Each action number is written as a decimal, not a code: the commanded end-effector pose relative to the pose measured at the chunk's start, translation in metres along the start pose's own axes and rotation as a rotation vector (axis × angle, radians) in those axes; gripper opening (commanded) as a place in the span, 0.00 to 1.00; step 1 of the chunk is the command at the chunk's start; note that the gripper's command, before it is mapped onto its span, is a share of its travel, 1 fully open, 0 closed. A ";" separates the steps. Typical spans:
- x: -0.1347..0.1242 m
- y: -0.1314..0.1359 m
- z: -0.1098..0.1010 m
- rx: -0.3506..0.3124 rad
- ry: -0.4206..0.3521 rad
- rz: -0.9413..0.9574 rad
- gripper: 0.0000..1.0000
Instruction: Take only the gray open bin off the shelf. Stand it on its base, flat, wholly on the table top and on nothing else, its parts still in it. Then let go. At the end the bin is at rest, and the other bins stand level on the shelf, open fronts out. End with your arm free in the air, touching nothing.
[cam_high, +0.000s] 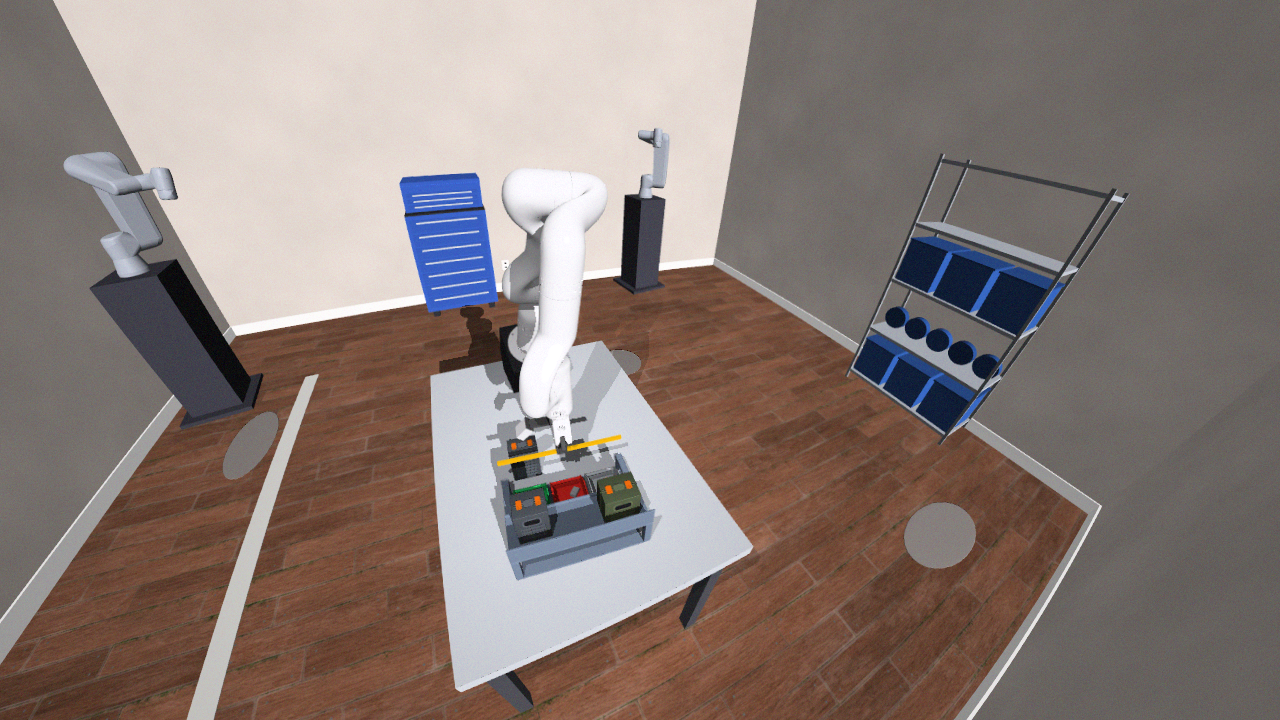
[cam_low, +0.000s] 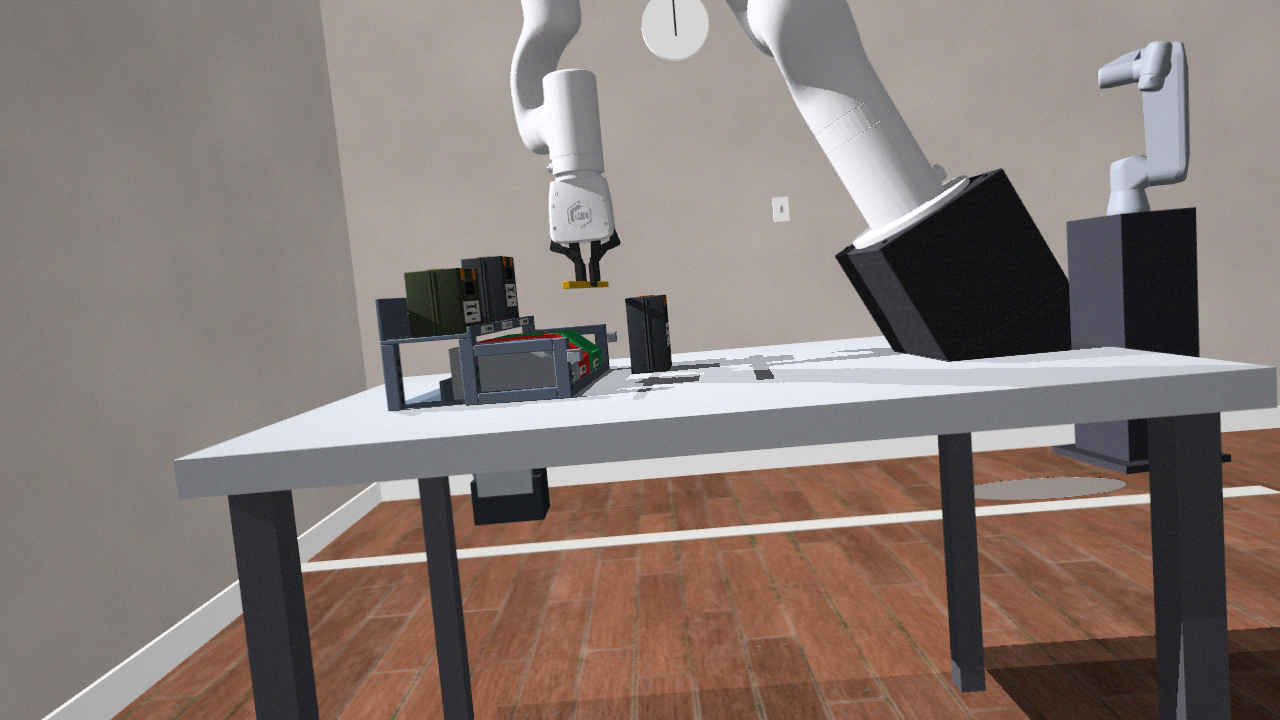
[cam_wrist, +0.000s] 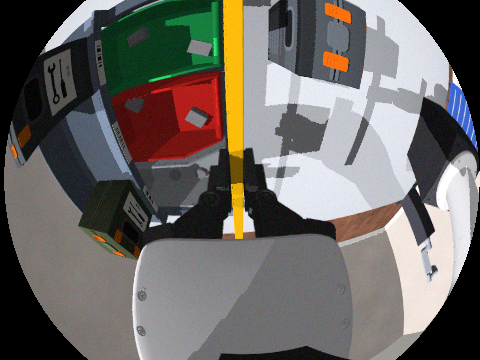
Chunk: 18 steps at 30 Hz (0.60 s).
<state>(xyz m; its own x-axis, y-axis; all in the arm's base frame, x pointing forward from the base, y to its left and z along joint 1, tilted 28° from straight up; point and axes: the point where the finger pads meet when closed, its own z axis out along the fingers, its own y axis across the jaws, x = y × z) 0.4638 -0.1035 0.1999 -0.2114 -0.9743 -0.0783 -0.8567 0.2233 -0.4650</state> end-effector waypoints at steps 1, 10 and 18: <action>0.000 -0.001 0.000 0.003 0.001 0.000 0.00; -0.002 0.007 0.000 0.002 0.001 0.000 0.00; -0.008 0.039 0.000 0.003 0.001 0.000 0.00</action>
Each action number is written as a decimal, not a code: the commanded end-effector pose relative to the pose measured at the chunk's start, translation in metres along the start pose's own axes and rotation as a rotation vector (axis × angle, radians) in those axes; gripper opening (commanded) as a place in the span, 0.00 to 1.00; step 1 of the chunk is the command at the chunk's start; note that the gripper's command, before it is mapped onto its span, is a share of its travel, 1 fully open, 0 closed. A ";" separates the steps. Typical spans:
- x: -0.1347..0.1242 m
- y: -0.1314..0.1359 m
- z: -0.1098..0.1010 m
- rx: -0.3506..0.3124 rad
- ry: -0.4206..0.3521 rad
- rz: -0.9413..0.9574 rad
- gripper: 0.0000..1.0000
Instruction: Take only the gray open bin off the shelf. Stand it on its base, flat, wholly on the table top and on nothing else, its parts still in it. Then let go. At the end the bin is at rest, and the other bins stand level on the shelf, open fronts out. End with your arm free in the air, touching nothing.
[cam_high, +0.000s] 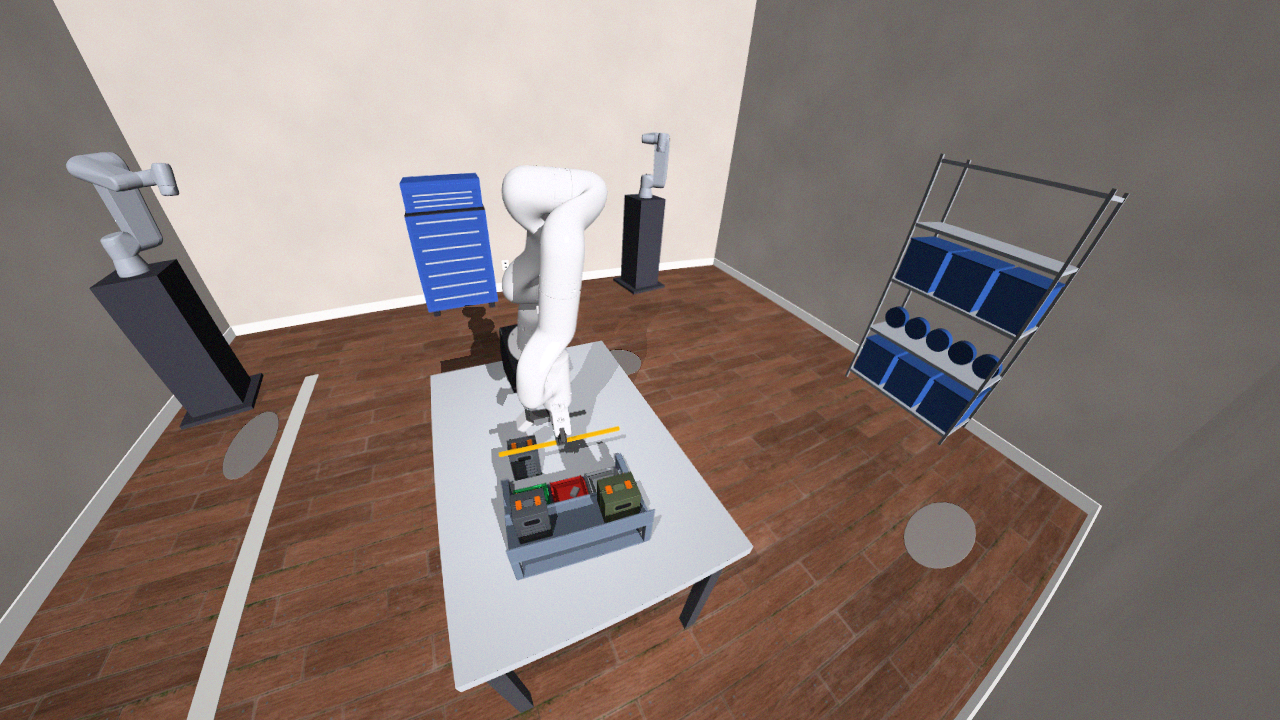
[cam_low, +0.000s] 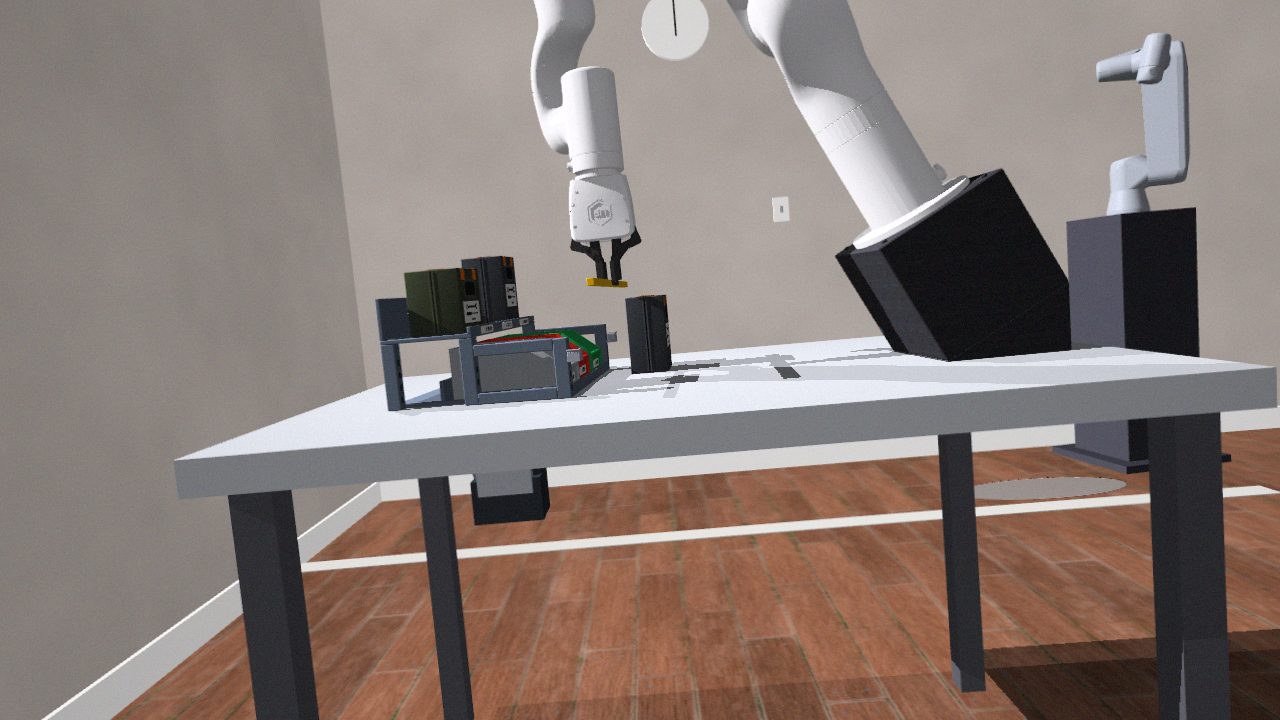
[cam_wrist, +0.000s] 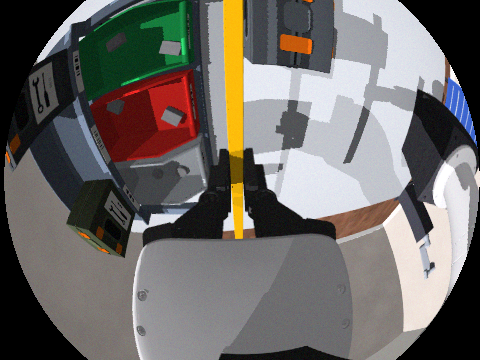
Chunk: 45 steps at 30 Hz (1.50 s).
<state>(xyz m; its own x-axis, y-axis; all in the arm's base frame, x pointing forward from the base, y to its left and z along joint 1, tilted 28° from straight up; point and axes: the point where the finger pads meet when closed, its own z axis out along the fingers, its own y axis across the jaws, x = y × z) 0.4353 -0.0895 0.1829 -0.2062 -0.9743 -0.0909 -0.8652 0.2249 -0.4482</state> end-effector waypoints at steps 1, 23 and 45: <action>-0.002 0.003 -0.001 0.021 0.014 -0.001 0.00; -0.009 0.042 0.001 0.021 0.014 -0.001 0.00; -0.021 0.104 0.003 0.021 0.014 -0.001 0.00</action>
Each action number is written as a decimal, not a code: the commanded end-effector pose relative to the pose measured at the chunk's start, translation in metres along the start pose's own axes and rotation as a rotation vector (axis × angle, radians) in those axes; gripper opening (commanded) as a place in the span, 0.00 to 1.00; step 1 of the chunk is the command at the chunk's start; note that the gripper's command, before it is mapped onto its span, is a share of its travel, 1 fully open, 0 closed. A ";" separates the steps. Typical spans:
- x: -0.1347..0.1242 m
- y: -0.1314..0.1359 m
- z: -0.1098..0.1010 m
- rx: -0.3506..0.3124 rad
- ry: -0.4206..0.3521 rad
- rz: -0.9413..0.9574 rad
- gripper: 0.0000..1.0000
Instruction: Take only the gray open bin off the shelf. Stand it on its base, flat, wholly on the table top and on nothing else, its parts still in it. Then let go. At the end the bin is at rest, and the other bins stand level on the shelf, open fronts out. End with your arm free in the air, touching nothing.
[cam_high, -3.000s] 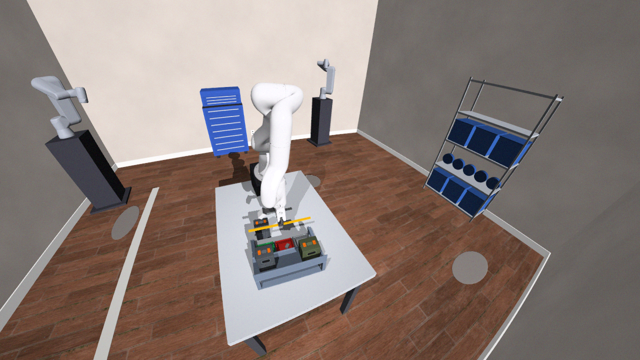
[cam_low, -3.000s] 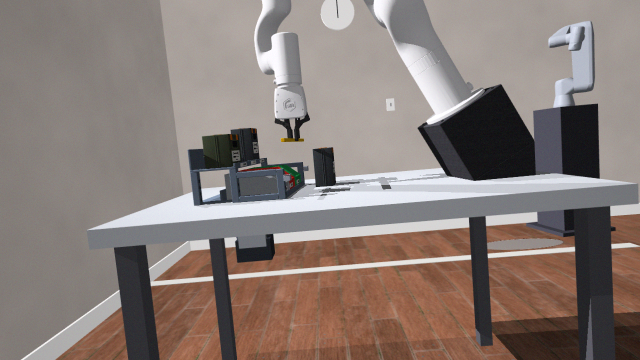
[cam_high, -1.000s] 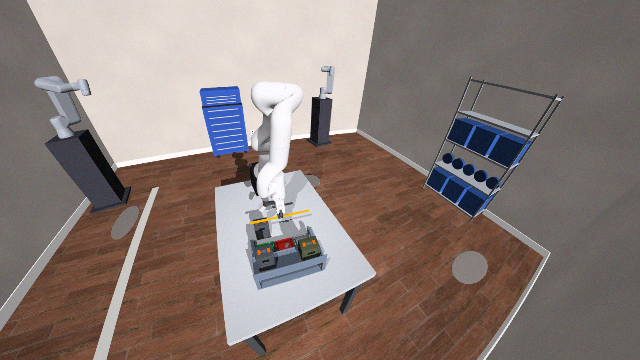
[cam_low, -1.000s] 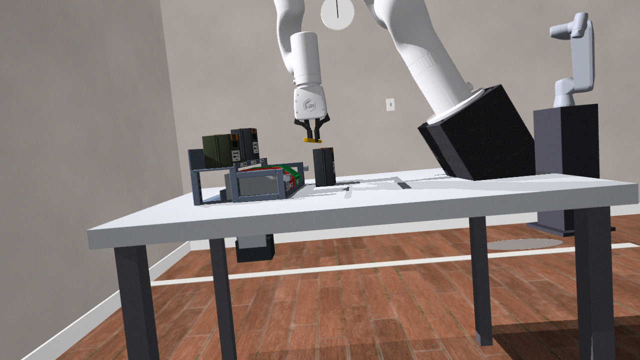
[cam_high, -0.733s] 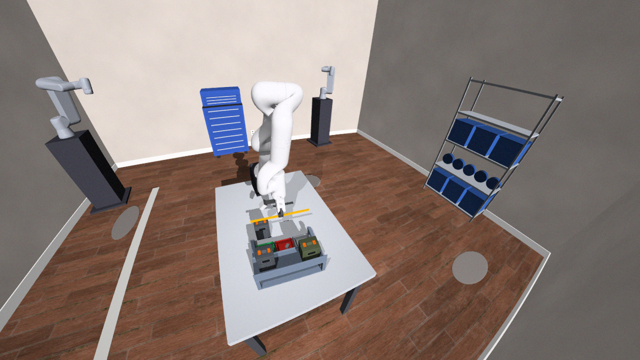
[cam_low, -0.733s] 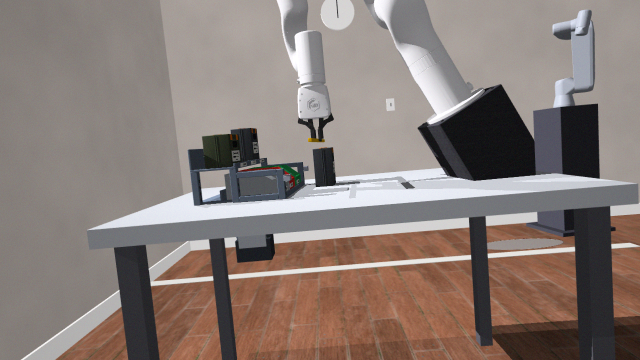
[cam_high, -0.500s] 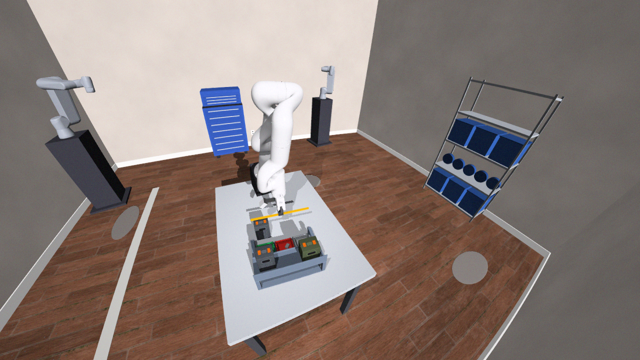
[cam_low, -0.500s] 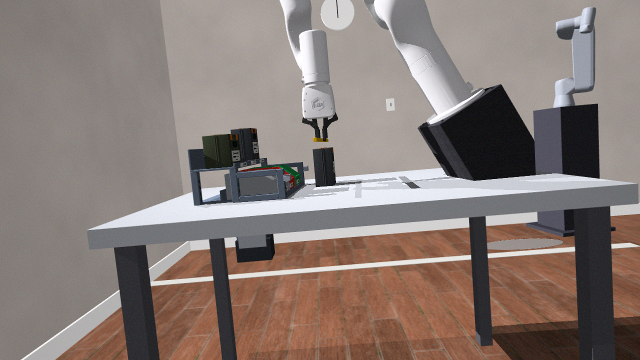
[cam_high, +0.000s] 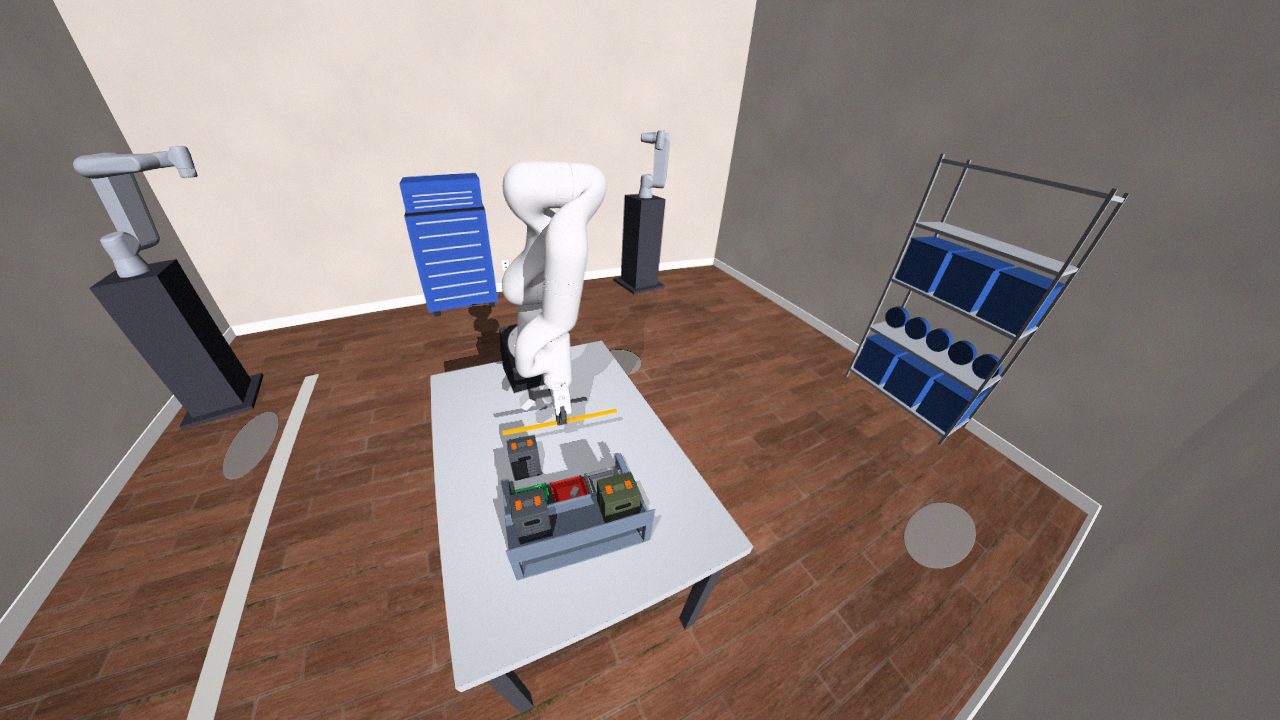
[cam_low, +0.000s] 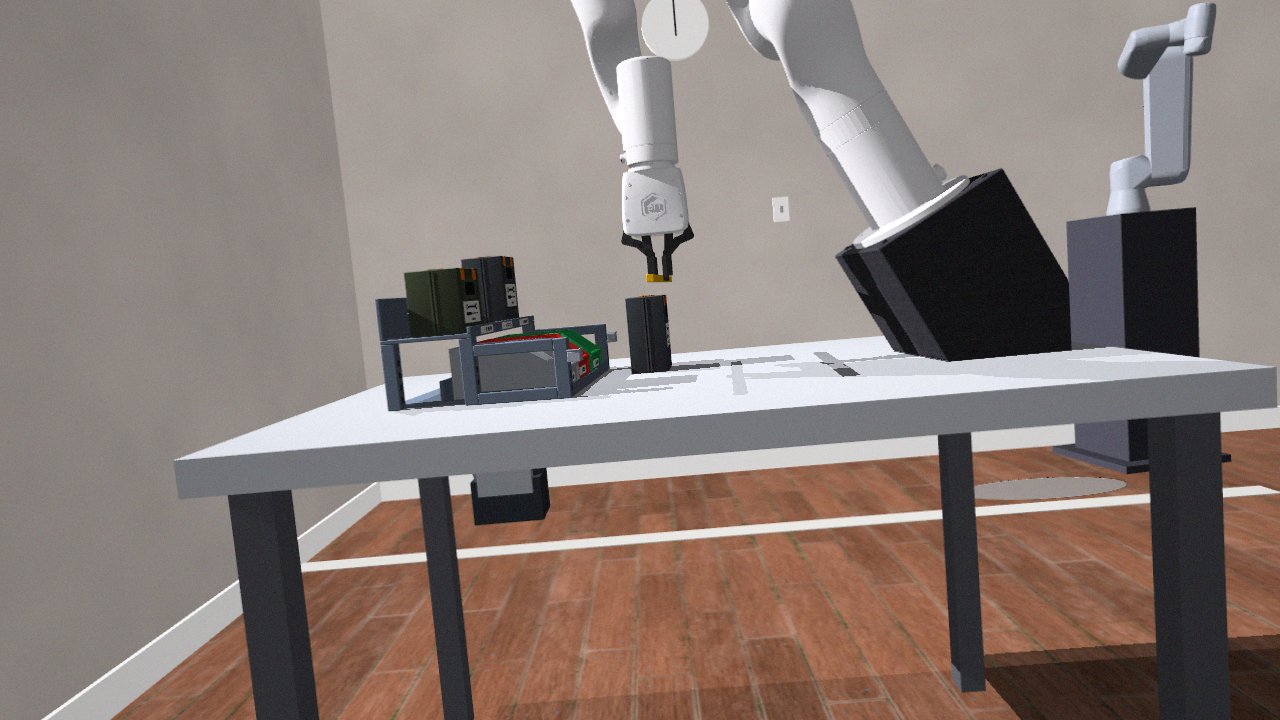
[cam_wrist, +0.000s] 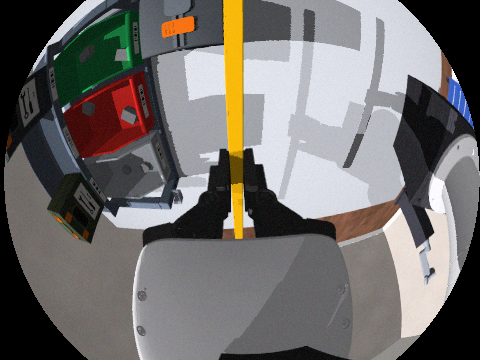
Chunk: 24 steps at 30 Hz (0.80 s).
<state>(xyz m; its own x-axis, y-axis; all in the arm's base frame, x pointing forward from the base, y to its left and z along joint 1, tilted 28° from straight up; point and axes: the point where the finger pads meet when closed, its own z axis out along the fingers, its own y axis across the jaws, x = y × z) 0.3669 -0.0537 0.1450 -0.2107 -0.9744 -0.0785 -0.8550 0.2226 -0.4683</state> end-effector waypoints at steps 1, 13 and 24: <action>-0.005 0.028 0.000 -0.002 0.001 0.000 0.00; -0.007 0.036 0.000 -0.002 0.001 0.000 0.00; -0.018 0.089 0.001 -0.002 0.001 0.000 0.00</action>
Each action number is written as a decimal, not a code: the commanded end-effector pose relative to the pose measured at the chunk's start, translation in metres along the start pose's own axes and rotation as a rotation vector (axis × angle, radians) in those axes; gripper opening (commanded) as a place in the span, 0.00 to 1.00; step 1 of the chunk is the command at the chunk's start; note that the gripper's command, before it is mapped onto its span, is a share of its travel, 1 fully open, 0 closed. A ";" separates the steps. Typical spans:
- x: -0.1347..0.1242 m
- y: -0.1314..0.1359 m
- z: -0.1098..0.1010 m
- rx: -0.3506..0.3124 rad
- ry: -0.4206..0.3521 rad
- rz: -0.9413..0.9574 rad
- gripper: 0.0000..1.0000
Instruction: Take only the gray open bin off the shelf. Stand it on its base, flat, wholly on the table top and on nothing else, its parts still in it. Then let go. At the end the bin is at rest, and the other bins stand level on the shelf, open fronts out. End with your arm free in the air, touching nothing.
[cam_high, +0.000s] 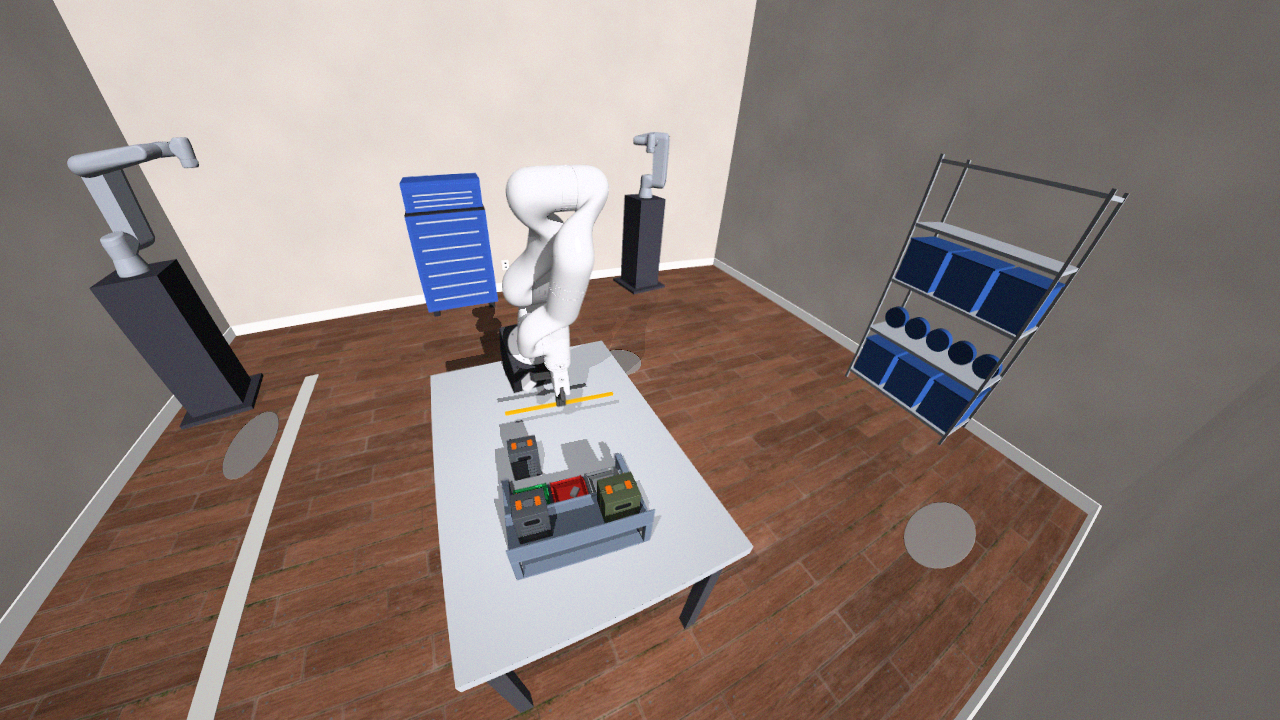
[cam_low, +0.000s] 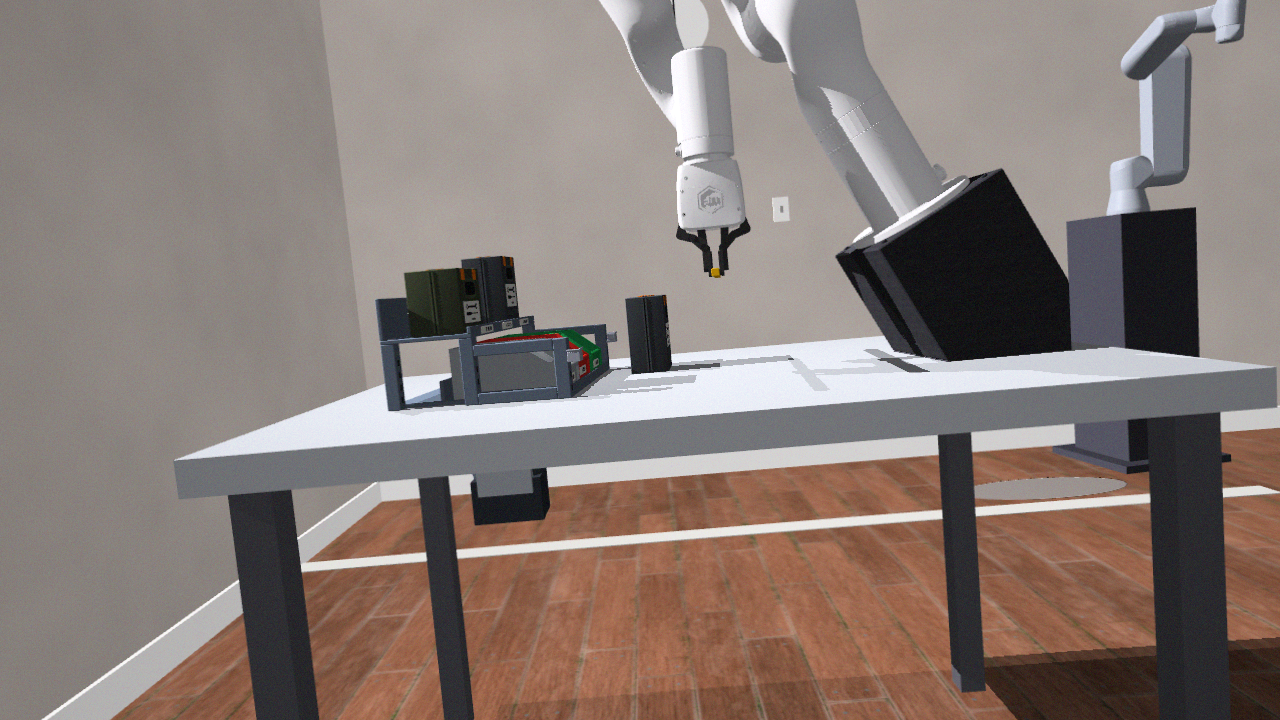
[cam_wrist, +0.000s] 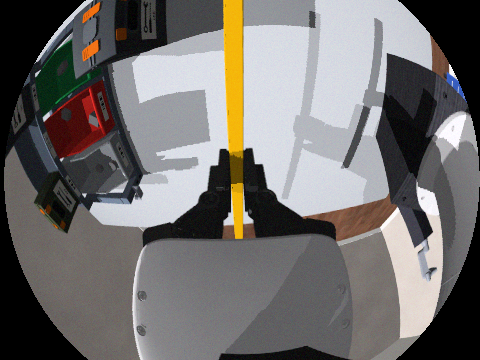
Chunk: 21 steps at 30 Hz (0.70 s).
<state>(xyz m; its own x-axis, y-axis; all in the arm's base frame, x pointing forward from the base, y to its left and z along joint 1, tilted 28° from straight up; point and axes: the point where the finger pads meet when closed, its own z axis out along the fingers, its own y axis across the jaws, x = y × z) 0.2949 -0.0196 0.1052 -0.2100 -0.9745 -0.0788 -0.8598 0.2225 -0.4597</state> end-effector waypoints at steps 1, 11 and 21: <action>-0.003 0.002 0.001 0.008 0.002 0.001 0.00; -0.004 0.010 0.001 0.008 0.002 0.001 0.00; -0.005 0.012 0.001 0.008 0.002 0.001 0.00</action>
<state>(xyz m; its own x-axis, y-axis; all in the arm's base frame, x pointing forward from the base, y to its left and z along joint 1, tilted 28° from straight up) 0.2859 -0.0124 0.0989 -0.2116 -0.9743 -0.0776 -0.8561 0.2231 -0.4662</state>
